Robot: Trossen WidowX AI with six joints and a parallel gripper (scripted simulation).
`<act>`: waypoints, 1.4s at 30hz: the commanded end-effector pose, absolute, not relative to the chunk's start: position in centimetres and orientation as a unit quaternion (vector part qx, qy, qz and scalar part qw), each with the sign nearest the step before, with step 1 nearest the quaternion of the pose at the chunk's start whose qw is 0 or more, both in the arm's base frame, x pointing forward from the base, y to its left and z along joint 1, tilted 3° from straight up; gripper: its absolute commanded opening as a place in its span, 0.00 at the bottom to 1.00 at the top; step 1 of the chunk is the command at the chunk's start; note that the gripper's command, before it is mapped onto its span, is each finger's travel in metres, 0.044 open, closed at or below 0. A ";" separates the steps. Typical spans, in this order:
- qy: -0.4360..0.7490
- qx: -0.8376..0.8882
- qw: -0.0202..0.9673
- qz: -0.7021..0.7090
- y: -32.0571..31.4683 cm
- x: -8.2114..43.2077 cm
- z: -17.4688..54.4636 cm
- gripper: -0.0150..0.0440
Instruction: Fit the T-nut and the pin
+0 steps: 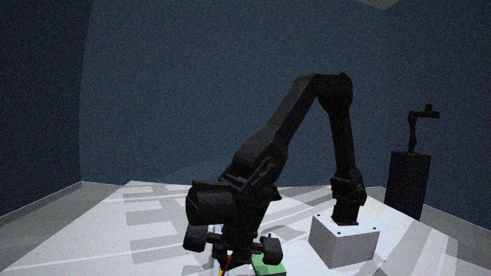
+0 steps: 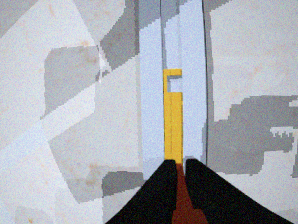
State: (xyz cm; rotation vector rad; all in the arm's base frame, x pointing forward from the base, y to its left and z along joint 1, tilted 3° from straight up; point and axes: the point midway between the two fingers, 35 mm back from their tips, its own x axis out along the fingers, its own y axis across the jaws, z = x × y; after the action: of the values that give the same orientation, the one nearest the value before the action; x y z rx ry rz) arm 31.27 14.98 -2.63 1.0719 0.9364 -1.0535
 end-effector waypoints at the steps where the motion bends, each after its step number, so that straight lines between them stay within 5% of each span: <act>1: 0.415 0.465 0.631 -0.462 15.0 31.3 -2.6 0.00; 42: 0.436 0.443 0.617 -0.482 15.1 31.8 -2.6 0.00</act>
State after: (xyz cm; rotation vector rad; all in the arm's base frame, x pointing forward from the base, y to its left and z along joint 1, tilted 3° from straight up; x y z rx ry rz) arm 31.79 15.05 -2.55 1.0257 0.9943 -1.1089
